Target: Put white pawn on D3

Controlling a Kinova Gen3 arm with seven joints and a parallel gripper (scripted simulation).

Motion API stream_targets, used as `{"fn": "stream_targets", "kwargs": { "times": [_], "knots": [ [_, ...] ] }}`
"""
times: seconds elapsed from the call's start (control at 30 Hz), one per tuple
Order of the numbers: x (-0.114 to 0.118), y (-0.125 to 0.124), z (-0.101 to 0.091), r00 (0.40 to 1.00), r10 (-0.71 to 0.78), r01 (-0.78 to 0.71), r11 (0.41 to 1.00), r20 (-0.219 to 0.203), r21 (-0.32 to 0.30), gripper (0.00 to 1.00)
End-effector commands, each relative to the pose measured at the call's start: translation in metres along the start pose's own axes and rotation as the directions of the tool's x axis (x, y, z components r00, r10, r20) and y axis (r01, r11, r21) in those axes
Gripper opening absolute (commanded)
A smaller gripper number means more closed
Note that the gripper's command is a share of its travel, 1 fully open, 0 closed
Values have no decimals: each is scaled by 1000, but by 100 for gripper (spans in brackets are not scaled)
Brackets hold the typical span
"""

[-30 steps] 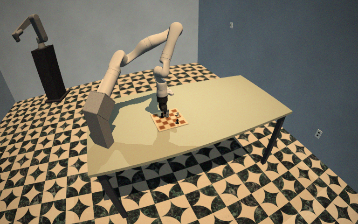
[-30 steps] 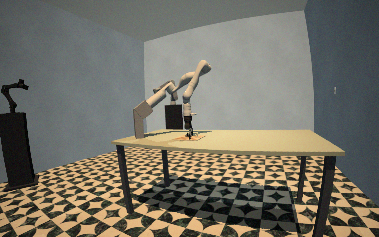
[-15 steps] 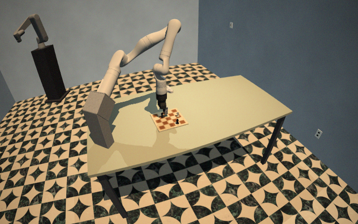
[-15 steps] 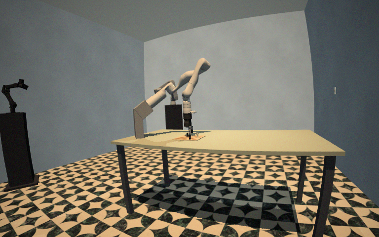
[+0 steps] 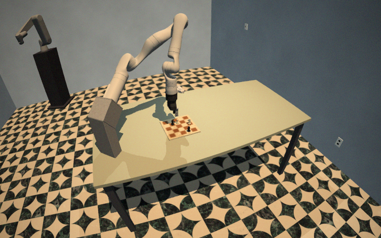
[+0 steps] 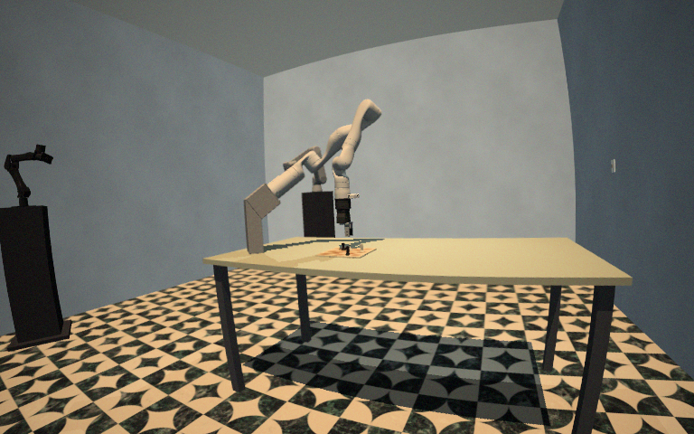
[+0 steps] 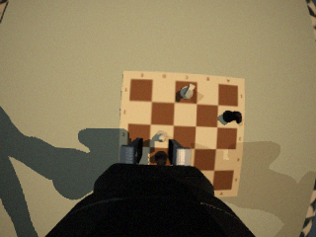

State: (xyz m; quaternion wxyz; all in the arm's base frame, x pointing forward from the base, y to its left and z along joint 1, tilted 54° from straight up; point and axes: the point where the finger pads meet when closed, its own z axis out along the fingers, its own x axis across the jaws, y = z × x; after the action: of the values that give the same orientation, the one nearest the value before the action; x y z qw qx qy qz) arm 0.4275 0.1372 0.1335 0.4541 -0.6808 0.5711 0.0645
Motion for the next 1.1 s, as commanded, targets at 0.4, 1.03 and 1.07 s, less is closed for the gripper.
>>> {"fn": "stream_targets", "kwargs": {
  "times": [0.4,1.03,1.07],
  "knots": [
    [8,-6,-29,1000,2,-2,1000,-22,18,68],
    [8,-6,-30,1000,2,-2,1000,-22,18,100],
    [8,-6,-30,1000,2,-2,1000,-22,18,100]
  ]
}}
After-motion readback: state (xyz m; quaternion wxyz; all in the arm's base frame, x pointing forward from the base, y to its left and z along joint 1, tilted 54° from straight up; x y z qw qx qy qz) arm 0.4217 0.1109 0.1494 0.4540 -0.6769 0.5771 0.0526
